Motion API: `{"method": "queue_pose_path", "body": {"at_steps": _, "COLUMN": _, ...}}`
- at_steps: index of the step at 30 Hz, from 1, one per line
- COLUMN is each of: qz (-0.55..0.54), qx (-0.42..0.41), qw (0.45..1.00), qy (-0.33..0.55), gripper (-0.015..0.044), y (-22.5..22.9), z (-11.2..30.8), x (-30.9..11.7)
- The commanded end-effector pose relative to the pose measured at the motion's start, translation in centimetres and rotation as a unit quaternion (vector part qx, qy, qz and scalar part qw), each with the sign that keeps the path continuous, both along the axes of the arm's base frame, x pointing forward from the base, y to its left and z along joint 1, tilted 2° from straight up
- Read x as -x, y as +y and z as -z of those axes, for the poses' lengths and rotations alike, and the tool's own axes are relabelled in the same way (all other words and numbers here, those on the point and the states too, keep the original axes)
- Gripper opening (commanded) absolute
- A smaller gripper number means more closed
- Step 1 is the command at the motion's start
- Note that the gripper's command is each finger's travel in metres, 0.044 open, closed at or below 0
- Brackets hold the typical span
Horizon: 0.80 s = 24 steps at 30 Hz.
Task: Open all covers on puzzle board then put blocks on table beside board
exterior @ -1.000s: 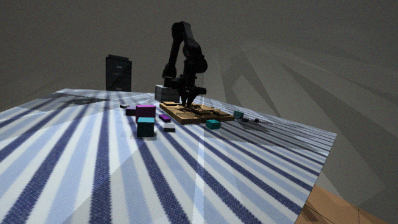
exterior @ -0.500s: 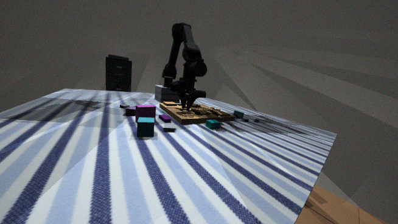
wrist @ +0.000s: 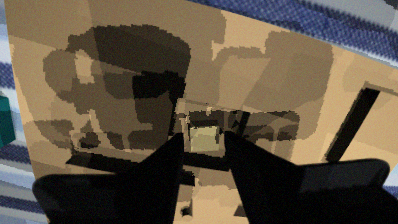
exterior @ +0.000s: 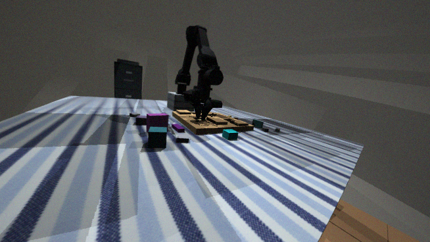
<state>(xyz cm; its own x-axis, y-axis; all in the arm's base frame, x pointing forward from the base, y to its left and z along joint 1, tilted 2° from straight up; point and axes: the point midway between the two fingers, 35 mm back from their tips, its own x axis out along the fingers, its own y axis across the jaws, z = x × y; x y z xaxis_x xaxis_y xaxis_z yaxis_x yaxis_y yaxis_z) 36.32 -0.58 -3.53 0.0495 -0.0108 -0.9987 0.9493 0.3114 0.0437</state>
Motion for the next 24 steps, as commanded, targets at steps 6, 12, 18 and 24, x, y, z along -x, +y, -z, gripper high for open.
{"method": "queue_pose_path", "body": {"at_steps": 6, "qz": 0.0, "qx": 0.0, "qw": 1.0, "qy": 0.0, "gripper": 0.0117, "y": 0.0, "z": 0.2, "x": 0.0}}
{"method": "queue_pose_path", "body": {"at_steps": 12, "qz": 0.0, "qx": 0.0, "qw": 1.0, "qy": 0.0, "gripper": 0.008, "y": 0.0, "z": 0.2, "x": 0.0}}
{"method": "queue_pose_path", "body": {"at_steps": 18, "qz": 0.0, "qx": 0.0, "qw": 1.0, "qy": 0.0, "gripper": 0.008, "y": 0.0, "z": 0.1, "x": 0.0}}
{"method": "queue_pose_path", "body": {"at_steps": 24, "qz": 0.0, "qx": 0.0, "qw": 1.0, "qy": 0.0, "gripper": 0.008, "y": 0.0, "z": -0.7, "x": 0.0}}
